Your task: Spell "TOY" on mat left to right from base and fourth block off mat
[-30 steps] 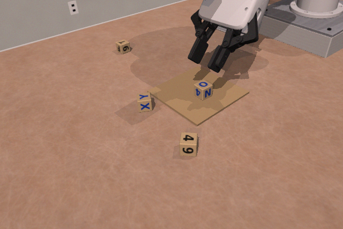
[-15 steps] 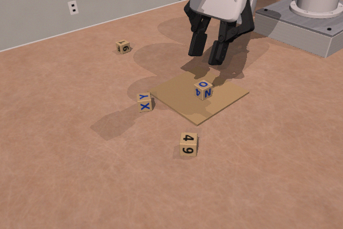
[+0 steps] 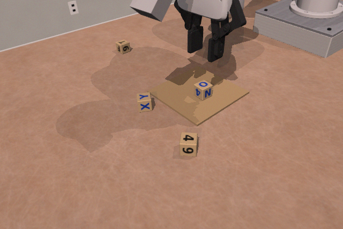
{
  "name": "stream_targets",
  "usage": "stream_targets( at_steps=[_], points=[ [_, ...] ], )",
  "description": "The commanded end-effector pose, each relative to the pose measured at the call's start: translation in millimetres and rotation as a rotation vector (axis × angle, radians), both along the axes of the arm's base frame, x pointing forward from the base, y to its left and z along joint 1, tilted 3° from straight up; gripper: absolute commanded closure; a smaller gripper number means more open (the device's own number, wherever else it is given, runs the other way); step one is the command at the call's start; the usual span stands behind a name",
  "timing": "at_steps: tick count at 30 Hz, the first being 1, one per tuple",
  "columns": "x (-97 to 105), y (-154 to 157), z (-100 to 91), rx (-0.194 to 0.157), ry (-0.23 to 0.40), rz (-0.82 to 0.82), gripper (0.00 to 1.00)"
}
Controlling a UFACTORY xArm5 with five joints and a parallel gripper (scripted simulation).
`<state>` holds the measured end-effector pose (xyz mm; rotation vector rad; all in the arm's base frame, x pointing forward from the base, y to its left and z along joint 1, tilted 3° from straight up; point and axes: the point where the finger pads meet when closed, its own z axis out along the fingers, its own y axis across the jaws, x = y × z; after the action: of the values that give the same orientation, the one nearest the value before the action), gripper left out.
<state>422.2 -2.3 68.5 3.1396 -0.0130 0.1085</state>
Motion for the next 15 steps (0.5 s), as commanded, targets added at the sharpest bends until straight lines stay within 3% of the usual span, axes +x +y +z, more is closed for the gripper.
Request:
stream_targets(
  at_steps=[1, 4, 5, 15],
  points=[
    [2.1, -0.2, 2.6, 0.0, 0.022, 0.0, 0.58],
    [2.1, -0.2, 2.7, 0.0, 0.025, 0.0, 0.58],
    [2.1, -0.2, 2.7, 0.0, 0.025, 0.0, 0.0],
    [2.1, -0.2, 2.7, 0.0, 0.025, 0.0, 0.0]
  ],
)
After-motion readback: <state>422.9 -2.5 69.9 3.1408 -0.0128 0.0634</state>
